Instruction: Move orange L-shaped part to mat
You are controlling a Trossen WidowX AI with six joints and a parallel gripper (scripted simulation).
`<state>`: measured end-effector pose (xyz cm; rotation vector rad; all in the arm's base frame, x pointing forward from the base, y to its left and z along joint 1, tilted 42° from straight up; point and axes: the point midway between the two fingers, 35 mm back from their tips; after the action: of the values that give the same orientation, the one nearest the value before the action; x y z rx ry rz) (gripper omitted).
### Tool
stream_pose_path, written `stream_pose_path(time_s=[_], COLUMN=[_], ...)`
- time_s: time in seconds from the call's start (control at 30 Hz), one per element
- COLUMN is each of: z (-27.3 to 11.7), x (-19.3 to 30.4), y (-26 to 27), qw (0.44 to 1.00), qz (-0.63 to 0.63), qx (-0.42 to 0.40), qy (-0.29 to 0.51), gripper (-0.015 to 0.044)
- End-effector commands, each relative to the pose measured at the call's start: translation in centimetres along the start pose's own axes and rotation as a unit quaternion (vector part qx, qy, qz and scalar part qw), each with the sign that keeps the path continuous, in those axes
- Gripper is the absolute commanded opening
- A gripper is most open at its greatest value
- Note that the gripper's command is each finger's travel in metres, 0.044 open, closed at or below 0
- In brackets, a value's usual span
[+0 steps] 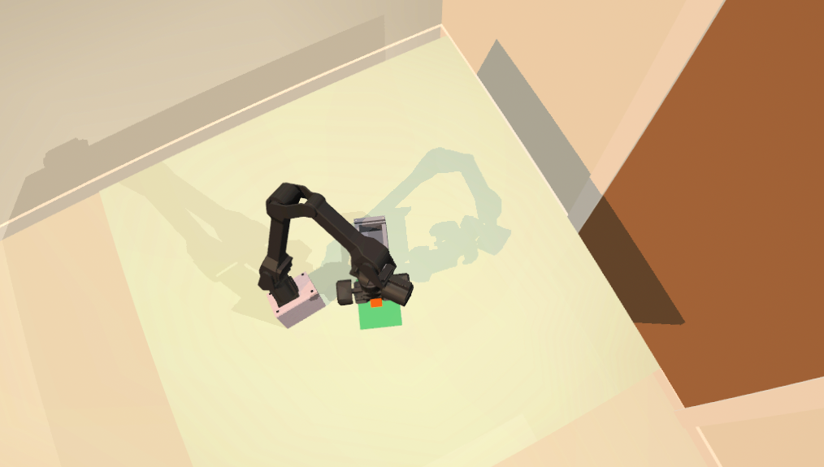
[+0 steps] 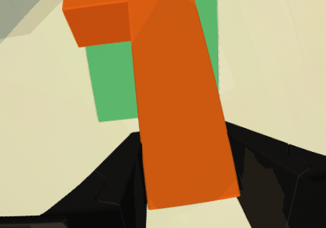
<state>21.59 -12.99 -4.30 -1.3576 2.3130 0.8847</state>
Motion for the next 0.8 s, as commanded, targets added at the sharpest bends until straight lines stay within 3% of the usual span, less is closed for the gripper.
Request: stream_pose_path(time_s=[0.0, 0.77], z=[0.6, 4.2], x=[0.0, -0.1], y=[0.0, 0.0], qw=[1.000, 1.000], qz=[0.002, 0.002], qx=[0.000, 0.000], qy=[-0.001, -0.002], gripper=[0.0000, 0.0000])
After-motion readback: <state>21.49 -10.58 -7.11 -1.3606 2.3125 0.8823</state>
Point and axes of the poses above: the point midway between the two fingers, 35 mm back from their tips, its own z axis out along the fingers, its own y axis across the jaws, x = y × z, and after that the axes turned 8 degrees about z, right-handed
